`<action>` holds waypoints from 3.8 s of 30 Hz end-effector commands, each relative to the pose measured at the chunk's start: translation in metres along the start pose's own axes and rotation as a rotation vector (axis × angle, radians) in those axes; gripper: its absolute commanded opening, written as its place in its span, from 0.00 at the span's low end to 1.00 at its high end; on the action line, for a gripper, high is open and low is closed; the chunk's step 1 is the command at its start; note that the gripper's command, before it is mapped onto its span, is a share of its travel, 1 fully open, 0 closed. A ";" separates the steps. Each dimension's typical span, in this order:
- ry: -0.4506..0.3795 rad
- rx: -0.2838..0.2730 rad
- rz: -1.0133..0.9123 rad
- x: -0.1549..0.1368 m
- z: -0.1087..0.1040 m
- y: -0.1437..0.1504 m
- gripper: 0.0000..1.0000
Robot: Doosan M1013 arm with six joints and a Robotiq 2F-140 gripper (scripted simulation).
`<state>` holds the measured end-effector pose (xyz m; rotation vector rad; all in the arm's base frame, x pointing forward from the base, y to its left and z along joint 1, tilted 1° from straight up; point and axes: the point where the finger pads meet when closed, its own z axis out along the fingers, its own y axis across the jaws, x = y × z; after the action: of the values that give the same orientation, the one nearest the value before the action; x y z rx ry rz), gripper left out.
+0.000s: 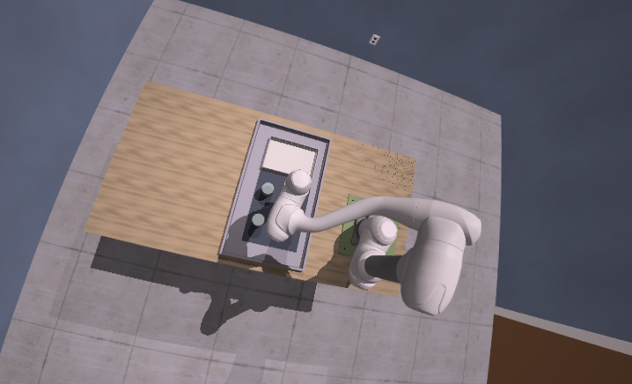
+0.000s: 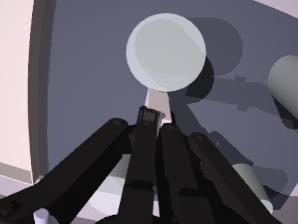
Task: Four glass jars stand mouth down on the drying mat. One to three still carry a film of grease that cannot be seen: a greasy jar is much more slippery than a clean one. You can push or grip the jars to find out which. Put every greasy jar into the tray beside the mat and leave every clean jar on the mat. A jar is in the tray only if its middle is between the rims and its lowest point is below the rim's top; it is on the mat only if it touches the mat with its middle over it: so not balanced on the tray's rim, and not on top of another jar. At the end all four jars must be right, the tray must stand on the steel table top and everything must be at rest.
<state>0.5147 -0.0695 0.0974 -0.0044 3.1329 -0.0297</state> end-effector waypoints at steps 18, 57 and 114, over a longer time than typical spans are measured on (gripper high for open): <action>0.008 -0.003 -0.005 0.009 -0.001 0.000 0.00; 0.008 -0.003 -0.005 -0.022 0.008 0.000 0.00; 0.008 -0.003 -0.005 -0.022 0.008 0.000 0.00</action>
<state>0.5304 -0.0700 0.0879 -0.0141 3.1484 -0.0252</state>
